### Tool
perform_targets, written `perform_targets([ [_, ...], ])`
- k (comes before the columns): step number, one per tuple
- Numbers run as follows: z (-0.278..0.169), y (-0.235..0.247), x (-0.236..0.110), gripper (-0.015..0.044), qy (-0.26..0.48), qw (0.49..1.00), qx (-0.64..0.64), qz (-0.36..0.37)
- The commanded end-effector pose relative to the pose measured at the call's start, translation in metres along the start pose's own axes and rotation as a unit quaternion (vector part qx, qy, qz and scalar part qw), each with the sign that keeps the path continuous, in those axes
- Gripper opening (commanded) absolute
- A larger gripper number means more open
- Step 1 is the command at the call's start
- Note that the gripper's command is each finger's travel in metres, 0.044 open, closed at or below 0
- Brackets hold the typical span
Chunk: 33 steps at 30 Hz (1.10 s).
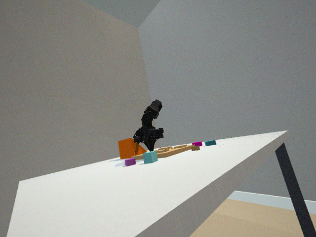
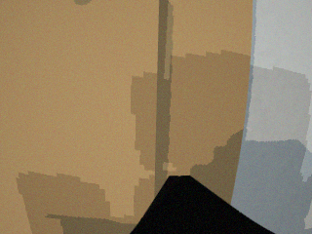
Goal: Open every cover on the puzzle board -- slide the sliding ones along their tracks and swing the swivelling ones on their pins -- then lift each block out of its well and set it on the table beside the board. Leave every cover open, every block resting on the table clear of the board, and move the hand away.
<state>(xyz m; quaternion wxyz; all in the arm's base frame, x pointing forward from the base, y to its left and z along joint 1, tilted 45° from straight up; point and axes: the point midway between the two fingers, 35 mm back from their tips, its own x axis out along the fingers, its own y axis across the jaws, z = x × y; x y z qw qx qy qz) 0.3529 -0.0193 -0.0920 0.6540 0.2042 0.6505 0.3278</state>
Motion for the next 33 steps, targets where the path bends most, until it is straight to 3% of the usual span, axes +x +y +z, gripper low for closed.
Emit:
perform_targets([
  [1,-0.002,0.002,0.005,0.0,0.003,1.0,0.004,0.004],
  [33,-0.008,0.037,0.005,0.0,0.003,1.0,0.004,0.005],
])
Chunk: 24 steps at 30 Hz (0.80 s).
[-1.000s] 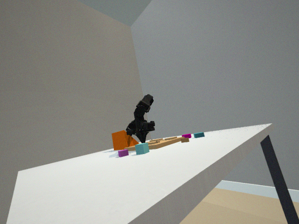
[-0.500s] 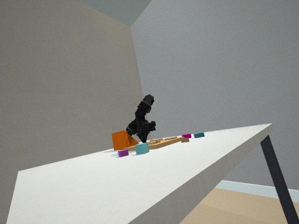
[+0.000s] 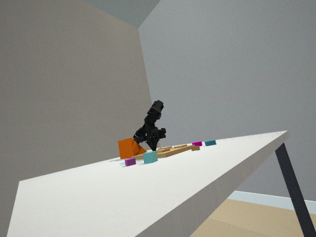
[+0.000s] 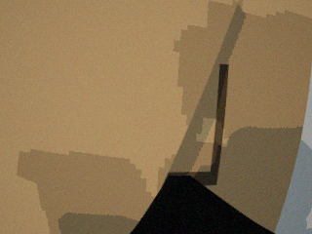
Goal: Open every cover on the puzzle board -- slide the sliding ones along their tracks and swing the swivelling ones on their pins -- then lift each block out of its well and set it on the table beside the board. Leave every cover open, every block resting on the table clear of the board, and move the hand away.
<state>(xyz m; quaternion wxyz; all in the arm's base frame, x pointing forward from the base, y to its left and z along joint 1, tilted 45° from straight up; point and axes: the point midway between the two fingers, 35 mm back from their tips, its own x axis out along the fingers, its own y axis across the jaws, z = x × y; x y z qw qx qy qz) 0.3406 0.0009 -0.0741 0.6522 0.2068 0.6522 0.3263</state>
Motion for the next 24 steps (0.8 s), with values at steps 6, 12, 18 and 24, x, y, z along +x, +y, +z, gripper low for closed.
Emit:
perform_targets([
  [6,-0.001,0.015,0.003,0.0,0.002,1.0,0.0,0.004],
  [12,0.0,0.018,0.003,0.0,0.002,1.0,0.0,0.004],
  [18,0.002,0.026,0.003,0.0,0.002,1.0,0.0,0.004],
  [24,0.003,0.033,0.003,0.0,0.002,1.0,0.0,0.004],
])
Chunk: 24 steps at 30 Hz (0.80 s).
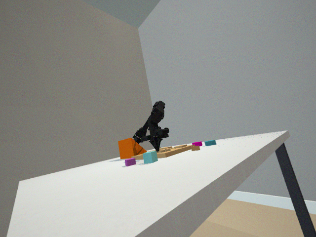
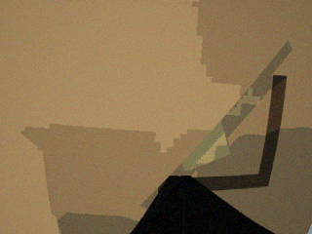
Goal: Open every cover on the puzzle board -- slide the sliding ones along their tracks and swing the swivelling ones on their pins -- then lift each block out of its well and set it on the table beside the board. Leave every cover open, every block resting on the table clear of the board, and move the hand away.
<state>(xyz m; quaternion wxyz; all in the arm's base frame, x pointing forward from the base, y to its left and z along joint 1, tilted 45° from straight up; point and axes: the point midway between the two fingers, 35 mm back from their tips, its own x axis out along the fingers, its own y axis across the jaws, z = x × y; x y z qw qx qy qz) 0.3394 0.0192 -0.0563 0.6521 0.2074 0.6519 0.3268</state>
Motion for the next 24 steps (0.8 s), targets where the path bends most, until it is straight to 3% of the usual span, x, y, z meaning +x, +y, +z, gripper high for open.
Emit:
perform_targets([
  [1,0.001,0.009,0.003,0.0,0.002,1.0,0.0,0.003],
  [24,0.011,0.03,0.003,0.0,0.002,1.0,0.0,0.004],
])
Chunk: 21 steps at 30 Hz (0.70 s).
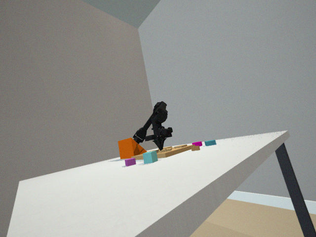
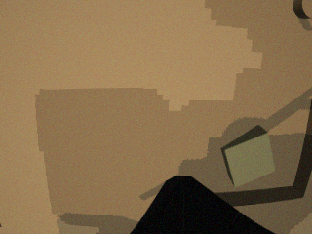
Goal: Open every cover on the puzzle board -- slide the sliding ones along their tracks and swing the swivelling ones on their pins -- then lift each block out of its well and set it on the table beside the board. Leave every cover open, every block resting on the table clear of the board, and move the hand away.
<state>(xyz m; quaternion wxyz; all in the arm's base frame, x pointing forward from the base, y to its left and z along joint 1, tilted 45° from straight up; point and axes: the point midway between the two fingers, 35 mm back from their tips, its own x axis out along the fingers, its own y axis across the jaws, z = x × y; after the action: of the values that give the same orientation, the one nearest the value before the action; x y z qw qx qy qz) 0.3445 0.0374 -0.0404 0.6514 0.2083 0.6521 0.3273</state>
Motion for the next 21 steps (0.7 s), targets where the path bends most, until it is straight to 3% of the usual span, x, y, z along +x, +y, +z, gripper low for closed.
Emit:
perform_targets([
  [1,0.003,0.007,0.002,0.0,0.002,1.0,0.0,0.003],
  [21,0.017,0.023,0.002,0.0,0.002,1.0,0.0,0.003],
])
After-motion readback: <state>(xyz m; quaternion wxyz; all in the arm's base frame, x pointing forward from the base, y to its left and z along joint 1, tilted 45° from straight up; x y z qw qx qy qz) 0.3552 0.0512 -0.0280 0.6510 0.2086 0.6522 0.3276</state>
